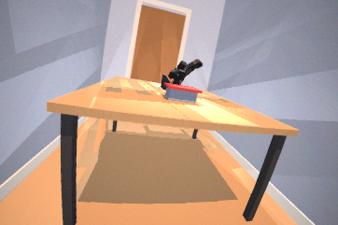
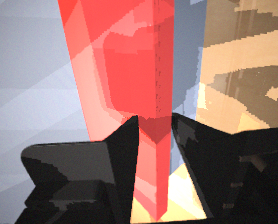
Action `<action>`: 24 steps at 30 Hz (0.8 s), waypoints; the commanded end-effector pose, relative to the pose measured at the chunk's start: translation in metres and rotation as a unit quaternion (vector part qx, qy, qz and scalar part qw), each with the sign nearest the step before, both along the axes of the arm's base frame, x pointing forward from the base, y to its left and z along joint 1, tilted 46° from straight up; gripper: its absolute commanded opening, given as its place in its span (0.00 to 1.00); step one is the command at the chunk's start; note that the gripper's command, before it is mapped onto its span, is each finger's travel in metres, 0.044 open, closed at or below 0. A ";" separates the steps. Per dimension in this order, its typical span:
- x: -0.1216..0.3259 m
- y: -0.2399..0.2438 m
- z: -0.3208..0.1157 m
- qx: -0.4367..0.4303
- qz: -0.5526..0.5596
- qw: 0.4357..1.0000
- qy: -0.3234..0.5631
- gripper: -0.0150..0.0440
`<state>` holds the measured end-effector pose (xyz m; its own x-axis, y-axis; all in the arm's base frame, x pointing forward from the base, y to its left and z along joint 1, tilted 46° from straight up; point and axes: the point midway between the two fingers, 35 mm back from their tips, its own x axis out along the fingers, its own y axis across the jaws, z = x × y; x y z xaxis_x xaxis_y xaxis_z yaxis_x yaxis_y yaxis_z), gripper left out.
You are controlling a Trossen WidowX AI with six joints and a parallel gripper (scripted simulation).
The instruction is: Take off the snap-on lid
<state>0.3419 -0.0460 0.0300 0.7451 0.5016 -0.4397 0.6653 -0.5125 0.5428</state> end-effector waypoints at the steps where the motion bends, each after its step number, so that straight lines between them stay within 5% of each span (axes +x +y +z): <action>1: 0.000 0.000 -0.001 0.001 -0.001 1.000 0.002 0.32; 3: 0.000 0.000 -0.001 0.001 -0.001 1.000 0.002 0.25; 24: 0.001 -0.003 0.003 0.000 0.000 1.000 0.000 0.25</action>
